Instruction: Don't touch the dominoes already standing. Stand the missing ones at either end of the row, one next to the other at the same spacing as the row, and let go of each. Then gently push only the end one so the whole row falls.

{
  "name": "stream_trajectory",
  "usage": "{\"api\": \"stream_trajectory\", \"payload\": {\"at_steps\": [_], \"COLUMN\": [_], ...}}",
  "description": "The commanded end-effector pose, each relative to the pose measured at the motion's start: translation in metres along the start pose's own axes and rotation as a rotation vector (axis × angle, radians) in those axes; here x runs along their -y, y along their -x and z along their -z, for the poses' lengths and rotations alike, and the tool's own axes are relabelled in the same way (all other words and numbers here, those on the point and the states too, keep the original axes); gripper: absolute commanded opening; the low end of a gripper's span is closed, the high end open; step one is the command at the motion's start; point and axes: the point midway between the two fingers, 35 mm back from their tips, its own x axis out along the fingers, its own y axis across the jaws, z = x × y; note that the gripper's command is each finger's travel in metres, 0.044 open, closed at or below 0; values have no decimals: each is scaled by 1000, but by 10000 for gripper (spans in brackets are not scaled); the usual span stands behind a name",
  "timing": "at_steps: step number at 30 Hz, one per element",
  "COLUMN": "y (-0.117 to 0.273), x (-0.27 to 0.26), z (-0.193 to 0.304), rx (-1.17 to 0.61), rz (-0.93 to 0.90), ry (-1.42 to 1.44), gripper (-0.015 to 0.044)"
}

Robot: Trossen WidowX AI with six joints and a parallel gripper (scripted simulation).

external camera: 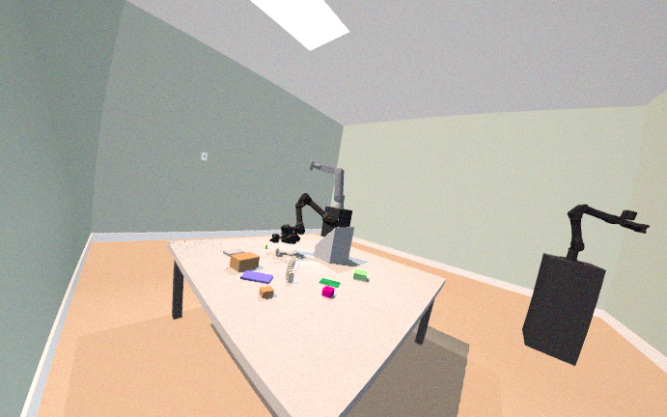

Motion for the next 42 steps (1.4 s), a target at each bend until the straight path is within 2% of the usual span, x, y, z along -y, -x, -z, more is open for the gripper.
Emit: {"api": "stream_trajectory", "payload": {"at_steps": [1, 6, 10, 14, 17, 19, 21, 24, 42], "y": [-19, -58, -70, -55, -29, -14, -2, 8, 8], "x": [12, 19, 13, -3, -7, 0, 3, 2, 2], "z": [-1, -3, -11, -9, -15, -24, -30, -33, -33], "rx": [-89, -366, -584, -833, -965, -973, -975, -1006, -1006], "rz": [32, 166, 356, 640, 931, 1135, 1253, 1307, 1307], "ry": [-180, -626, -914, -1148, -1203, -1174, -1147, -1117, -1117], "gripper": [440, 440, 440, 440, 440, 440, 440, 440, 440]}}
